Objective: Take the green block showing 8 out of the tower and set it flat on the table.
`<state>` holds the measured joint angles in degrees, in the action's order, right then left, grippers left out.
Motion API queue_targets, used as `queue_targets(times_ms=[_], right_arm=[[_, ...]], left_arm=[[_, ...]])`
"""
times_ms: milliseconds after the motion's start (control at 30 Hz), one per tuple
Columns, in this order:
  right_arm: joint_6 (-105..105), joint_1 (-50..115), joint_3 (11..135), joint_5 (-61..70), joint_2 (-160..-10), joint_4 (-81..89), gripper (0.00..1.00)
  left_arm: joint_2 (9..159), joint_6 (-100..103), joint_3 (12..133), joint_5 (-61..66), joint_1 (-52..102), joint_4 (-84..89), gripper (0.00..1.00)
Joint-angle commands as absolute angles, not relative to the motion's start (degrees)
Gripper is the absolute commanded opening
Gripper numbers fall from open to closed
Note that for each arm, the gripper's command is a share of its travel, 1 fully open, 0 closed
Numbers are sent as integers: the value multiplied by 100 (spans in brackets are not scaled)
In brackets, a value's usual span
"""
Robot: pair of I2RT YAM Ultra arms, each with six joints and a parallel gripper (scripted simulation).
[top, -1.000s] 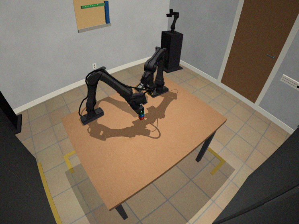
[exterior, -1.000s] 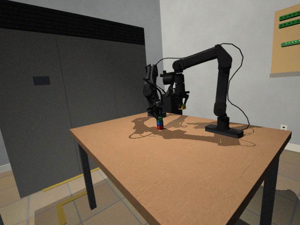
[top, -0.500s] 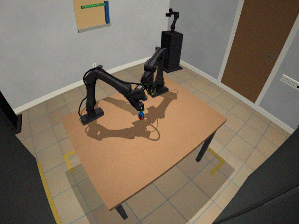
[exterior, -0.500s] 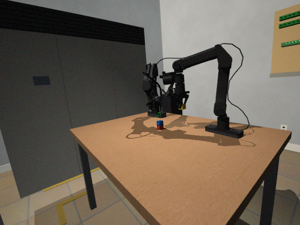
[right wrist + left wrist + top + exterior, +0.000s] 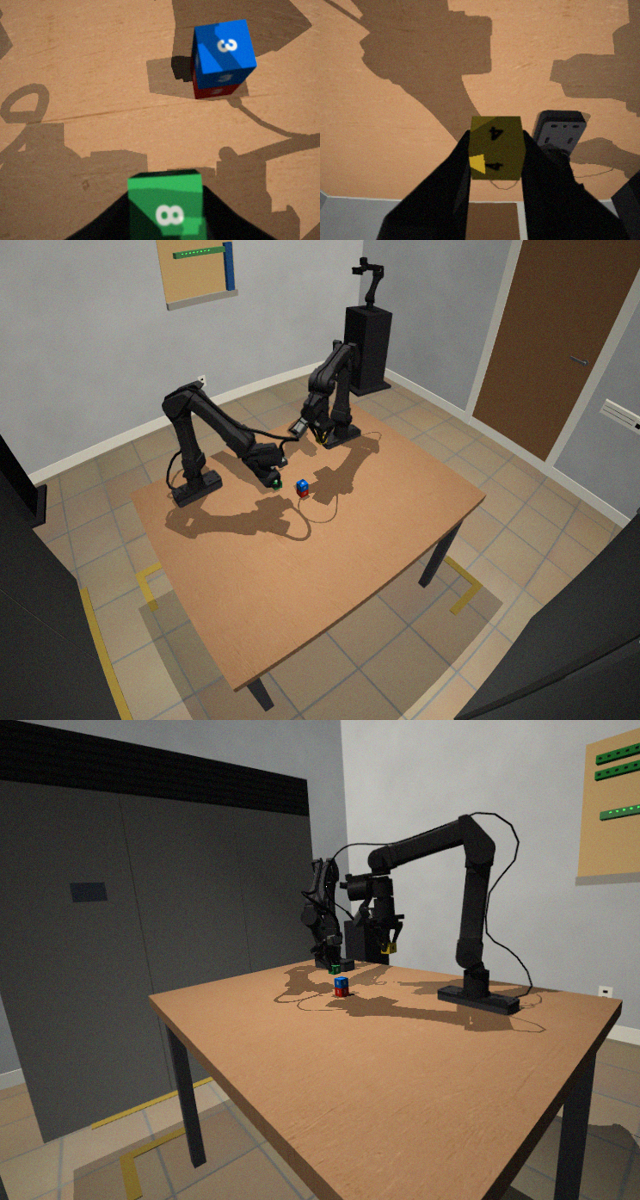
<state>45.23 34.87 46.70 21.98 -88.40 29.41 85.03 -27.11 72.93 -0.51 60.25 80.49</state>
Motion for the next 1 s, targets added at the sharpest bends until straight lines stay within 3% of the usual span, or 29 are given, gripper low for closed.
queue_targets(times_ms=[0, 233, 967], right_arm=[[4758, 3543, 4312, 2336, -8478, 2690, 27], [4852, 3578, 3752, 2362, -8171, 2598, 27], [4778, 3581, 3584, 2301, -8532, 2163, 27]], left_arm=[[8371, -2706, 7371, -53, 6022, 8048, 27], [8371, -2706, 7371, -53, 6022, 8048, 27], [8371, -2706, 7371, -53, 6022, 8048, 27]])
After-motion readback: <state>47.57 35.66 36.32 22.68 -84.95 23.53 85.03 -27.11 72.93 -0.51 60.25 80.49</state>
